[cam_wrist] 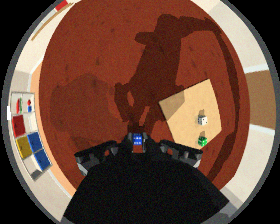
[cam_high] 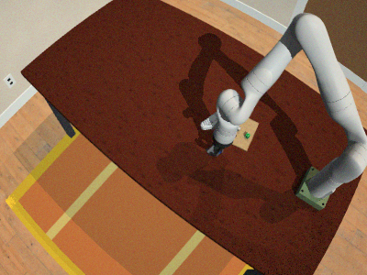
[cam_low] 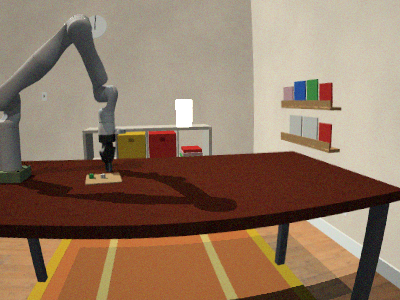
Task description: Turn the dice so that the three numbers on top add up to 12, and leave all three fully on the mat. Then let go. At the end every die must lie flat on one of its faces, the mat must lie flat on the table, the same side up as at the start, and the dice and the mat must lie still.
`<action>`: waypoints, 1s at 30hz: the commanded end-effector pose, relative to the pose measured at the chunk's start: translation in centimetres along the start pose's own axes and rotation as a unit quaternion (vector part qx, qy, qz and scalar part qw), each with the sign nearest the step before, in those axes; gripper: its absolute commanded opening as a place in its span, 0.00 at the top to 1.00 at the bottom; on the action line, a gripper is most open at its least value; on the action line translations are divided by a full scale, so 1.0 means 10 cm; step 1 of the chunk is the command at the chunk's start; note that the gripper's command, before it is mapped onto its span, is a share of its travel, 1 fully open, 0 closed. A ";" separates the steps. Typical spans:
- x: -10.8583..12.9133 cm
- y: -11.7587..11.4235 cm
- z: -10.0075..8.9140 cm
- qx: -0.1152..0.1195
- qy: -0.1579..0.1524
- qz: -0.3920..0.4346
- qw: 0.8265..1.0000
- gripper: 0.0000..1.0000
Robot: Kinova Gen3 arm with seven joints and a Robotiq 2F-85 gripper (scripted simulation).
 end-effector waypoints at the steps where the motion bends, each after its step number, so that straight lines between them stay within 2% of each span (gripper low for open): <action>1: 0.00 0.00 0.00 0.000 0.001 0.000 1.000 0.89; 25: 0.00 0.00 -0.01 0.000 0.001 0.000 1.000 0.89; 30: 0.00 0.00 -0.07 0.000 0.001 0.000 1.000 0.89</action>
Point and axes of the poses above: the point where the finger pads meet when closed, its own z axis out along the fingers, its own y axis across the jaws, x = y × z, the point moved 5 cm from there along -z, back along the fingers, and after that the axes turned 15 degrees about z, right-handed, at the moved point
